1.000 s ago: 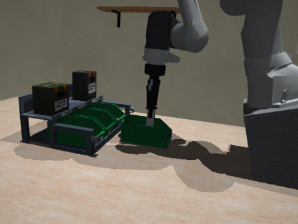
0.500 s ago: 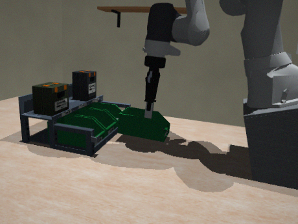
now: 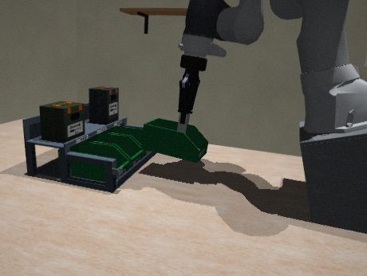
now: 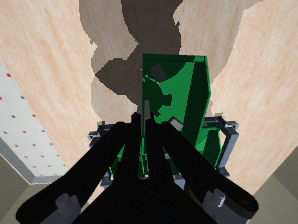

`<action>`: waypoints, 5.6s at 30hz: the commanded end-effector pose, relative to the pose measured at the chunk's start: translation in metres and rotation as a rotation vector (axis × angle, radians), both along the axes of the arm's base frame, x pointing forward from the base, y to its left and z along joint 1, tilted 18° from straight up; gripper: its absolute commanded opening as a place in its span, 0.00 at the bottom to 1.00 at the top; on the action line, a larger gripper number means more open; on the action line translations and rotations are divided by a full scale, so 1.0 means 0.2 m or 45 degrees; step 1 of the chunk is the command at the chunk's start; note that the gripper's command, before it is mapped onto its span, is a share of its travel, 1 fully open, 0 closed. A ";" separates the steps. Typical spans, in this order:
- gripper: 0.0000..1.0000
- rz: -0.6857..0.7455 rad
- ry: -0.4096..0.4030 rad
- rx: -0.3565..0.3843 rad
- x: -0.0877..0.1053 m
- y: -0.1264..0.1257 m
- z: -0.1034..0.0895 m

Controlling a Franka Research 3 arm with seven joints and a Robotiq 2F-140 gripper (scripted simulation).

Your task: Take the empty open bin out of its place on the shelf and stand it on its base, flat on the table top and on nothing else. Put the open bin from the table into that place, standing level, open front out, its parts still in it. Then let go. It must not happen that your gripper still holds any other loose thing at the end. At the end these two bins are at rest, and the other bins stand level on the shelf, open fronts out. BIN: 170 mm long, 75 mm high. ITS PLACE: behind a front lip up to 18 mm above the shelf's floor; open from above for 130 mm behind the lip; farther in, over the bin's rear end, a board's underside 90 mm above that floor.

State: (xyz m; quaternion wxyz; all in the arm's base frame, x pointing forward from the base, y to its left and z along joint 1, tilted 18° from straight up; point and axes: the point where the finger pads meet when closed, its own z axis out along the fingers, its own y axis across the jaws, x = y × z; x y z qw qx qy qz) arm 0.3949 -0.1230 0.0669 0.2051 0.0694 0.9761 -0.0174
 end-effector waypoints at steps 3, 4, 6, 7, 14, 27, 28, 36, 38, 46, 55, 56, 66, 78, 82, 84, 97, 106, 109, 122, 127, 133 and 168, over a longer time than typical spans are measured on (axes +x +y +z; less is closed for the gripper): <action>0.00 0.040 0.136 -0.005 -0.06 -0.04 0.02; 0.00 0.040 0.136 -0.005 -0.06 -0.04 0.03; 0.00 0.040 0.136 -0.005 -0.07 -0.04 0.04; 0.00 0.040 0.136 -0.005 -0.07 -0.04 0.05; 0.00 0.040 0.136 -0.005 -0.07 -0.03 0.06; 0.00 0.040 0.136 -0.005 -0.07 -0.03 0.07; 0.00 0.040 0.136 -0.005 -0.07 -0.03 0.07; 0.00 0.088 0.139 -0.023 -0.07 -0.07 0.07; 0.00 0.116 0.141 -0.033 -0.08 -0.09 0.07; 0.00 0.152 0.143 -0.046 -0.08 -0.12 0.07; 0.00 0.152 0.143 -0.046 -0.08 -0.12 0.07; 0.00 0.152 0.143 -0.046 -0.08 -0.12 0.07; 0.00 0.152 0.143 -0.046 -0.07 -0.12 0.08; 0.00 0.152 0.143 -0.046 -0.06 -0.12 0.08; 0.00 0.152 0.143 -0.046 -0.06 -0.12 0.08; 0.00 0.152 0.143 -0.046 -0.06 -0.12 0.08; 0.00 0.152 0.143 -0.047 -0.04 -0.12 0.03; 0.00 0.152 0.143 -0.047 -0.01 -0.12 -0.06; 0.00 0.152 0.143 -0.047 0.00 -0.12 -0.10; 0.00 0.152 0.143 -0.047 0.05 -0.13 -0.24; 0.00 0.152 0.143 -0.047 0.06 -0.13 -0.27; 0.00 0.152 0.143 -0.046 0.07 -0.13 -0.28; 0.00 0.152 0.143 -0.047 0.09 -0.13 -0.27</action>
